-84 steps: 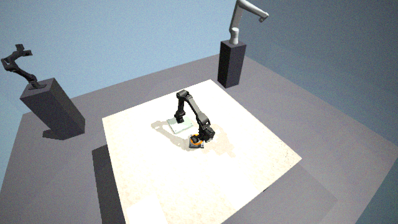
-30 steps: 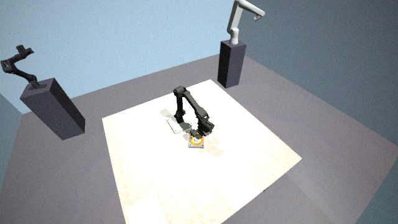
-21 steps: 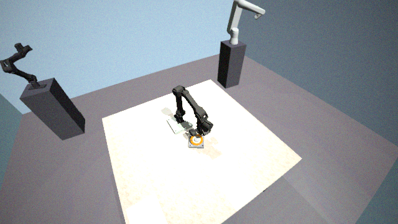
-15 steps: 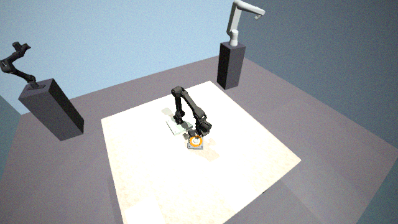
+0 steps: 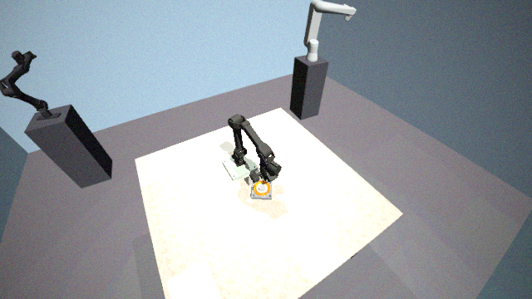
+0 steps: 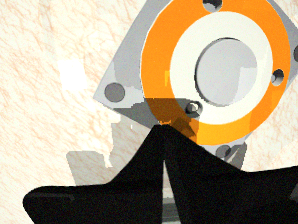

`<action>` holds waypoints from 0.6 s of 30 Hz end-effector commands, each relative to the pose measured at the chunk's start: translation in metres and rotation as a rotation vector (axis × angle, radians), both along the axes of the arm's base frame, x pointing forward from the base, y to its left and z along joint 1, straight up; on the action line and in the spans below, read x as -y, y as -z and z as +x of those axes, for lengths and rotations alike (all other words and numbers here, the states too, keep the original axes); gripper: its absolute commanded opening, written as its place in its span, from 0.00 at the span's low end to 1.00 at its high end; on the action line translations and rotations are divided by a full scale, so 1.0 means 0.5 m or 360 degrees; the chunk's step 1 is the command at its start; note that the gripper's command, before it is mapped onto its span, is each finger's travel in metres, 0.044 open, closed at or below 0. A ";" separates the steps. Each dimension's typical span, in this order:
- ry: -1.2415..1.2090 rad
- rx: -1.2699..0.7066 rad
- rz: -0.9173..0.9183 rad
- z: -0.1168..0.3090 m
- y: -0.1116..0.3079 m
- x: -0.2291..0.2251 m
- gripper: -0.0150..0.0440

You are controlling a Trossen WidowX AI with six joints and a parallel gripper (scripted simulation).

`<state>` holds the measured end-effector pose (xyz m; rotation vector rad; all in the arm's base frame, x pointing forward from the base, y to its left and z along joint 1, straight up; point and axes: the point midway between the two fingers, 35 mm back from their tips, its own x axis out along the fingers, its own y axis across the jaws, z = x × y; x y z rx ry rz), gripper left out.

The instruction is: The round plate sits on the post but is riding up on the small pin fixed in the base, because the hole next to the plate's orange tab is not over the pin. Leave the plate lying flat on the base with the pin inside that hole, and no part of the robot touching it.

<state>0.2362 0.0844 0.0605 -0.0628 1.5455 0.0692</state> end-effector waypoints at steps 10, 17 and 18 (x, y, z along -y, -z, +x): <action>-0.0007 -0.0002 -0.0002 -0.007 -0.035 0.007 0.25; -0.0007 -0.0002 -0.0002 -0.015 -0.088 0.009 0.25; -0.0007 -0.0002 -0.0002 -0.015 -0.088 0.009 0.25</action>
